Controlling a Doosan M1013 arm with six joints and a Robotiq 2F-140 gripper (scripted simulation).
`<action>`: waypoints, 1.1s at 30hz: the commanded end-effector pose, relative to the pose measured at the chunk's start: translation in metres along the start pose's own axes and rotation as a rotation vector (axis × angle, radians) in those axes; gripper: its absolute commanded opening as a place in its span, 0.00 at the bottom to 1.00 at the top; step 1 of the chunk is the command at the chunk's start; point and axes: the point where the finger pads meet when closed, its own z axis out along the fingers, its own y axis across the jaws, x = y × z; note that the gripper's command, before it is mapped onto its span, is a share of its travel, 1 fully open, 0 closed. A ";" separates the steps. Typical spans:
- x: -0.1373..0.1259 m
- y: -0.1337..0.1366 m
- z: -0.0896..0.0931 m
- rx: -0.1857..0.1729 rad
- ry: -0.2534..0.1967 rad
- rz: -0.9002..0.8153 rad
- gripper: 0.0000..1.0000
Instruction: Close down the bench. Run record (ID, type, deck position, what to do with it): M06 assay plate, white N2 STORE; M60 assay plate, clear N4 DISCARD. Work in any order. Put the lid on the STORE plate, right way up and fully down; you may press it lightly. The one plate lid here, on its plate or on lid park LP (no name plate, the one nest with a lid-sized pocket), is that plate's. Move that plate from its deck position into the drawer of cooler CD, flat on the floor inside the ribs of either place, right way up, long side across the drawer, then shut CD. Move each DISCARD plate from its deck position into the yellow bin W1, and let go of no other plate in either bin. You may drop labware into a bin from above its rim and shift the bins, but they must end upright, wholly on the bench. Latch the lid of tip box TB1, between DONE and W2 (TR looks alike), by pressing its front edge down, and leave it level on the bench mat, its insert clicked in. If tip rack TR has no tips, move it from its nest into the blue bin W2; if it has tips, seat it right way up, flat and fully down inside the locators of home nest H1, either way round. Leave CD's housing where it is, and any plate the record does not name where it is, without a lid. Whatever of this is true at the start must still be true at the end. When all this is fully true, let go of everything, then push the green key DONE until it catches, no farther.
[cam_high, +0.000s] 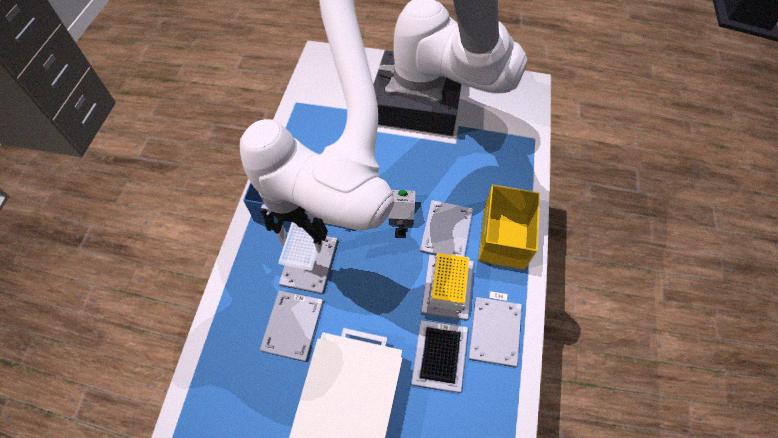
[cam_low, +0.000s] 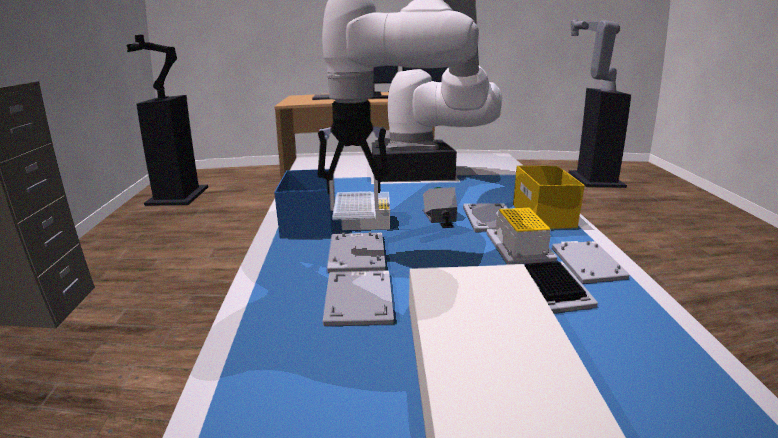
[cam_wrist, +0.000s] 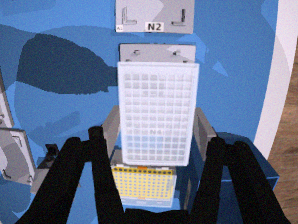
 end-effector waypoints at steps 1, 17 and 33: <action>0.000 0.000 -0.005 0.000 0.000 0.000 0.00; 0.000 0.000 -0.023 0.000 0.000 0.000 0.00; -0.002 -0.005 -0.029 0.000 0.000 -0.003 0.00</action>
